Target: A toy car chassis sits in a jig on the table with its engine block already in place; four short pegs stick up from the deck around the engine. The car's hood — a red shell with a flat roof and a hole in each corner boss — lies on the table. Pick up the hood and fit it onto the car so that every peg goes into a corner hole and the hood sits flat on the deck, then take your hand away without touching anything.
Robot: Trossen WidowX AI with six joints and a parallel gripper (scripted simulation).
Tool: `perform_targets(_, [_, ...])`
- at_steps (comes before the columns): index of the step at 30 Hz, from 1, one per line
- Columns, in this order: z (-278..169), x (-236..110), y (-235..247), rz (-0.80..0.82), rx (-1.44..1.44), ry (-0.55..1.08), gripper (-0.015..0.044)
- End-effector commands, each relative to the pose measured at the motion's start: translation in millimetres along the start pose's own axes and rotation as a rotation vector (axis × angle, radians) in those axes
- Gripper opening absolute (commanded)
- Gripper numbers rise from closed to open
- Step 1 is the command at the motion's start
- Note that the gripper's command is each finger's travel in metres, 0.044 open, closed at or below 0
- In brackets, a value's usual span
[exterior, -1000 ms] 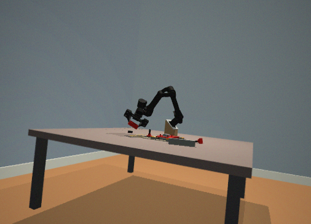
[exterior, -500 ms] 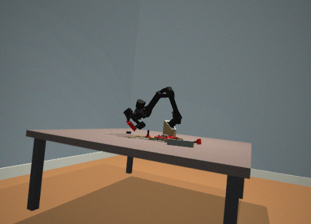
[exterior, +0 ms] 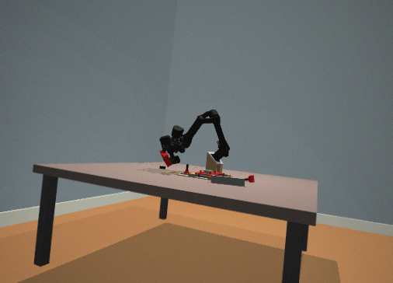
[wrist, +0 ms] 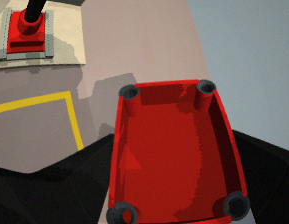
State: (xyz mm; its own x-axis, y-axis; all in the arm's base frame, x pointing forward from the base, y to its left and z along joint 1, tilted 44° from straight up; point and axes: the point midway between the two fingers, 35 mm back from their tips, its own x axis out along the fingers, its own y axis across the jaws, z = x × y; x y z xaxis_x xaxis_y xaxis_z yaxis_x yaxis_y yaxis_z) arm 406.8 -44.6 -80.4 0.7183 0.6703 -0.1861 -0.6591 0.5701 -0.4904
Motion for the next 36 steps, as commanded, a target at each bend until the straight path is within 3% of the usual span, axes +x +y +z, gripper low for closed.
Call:
perform_targets(1, [0.0,0.1,-0.7,-0.002,-0.088,0.0,0.0])
perform_targets(36, [-5.7,4.4,14.2,-0.002,-1.04,0.001,0.0])
